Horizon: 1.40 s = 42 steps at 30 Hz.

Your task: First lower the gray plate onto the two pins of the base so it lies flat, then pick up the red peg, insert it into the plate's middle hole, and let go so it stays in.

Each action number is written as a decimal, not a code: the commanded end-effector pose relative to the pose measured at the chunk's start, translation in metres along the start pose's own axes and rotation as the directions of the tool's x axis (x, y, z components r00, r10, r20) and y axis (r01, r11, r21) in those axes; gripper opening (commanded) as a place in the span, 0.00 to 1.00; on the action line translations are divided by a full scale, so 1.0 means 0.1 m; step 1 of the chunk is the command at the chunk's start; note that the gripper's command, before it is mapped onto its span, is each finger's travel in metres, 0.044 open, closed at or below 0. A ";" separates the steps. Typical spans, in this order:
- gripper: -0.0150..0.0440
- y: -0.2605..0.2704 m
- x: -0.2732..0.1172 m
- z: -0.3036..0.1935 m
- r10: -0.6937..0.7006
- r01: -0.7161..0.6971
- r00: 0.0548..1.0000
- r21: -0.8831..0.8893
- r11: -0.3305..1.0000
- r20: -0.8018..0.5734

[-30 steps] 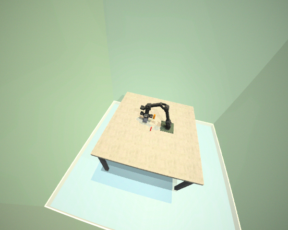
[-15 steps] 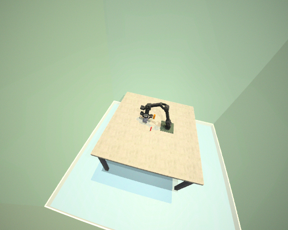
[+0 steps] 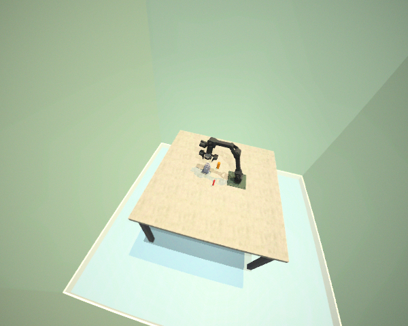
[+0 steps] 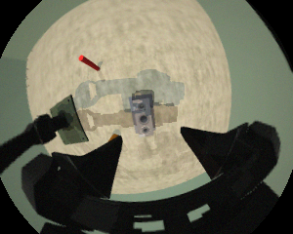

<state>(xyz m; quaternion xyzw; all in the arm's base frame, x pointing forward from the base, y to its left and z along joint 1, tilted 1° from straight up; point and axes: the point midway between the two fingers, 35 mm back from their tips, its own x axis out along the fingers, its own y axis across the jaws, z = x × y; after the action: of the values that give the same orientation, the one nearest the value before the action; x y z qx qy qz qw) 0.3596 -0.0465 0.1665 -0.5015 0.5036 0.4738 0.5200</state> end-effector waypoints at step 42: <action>1.00 1.03 -0.14 1.59 0.024 -0.004 1.000 0.890 -0.455 0.017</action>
<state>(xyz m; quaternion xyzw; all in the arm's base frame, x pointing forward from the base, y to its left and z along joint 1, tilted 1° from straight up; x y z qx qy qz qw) 0.3049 0.0793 0.1813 -0.0396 0.6951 0.0407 0.7167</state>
